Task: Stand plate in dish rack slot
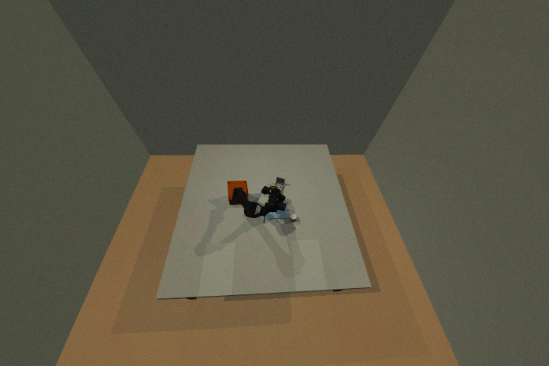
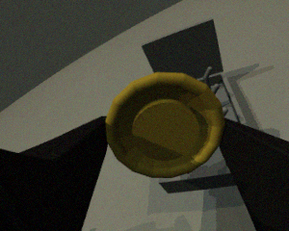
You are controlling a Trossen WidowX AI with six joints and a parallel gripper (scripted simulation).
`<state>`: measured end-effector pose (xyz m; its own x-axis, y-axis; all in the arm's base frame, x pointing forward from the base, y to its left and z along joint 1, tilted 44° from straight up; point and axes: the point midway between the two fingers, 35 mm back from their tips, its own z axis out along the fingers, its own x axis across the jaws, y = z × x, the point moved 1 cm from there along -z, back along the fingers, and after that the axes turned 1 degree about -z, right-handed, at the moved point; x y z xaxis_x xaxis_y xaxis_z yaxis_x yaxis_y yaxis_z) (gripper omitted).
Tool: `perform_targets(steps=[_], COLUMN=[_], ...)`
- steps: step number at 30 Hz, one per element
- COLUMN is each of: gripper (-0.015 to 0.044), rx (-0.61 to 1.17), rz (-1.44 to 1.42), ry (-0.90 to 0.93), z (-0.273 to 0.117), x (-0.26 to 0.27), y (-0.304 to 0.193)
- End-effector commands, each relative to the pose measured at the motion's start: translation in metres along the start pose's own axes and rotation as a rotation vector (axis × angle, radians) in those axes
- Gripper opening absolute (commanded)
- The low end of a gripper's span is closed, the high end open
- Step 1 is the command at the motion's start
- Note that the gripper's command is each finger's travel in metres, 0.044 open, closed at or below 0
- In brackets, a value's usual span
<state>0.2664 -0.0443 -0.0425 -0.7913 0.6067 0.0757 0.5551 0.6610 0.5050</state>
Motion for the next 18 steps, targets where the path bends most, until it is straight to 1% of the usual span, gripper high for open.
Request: perform_targets(steps=[1, 13, 18], gripper=[0.0000, 0.0000, 0.0000], rx=[-0.063, -0.210, -0.216], rz=[-0.097, -0.394, -0.411], ry=[-0.030, -0.175, -0.185], z=[-0.003, -0.016, -0.017], x=[-0.001, -0.005, -0.005], y=[-0.002, -0.010, -0.010])
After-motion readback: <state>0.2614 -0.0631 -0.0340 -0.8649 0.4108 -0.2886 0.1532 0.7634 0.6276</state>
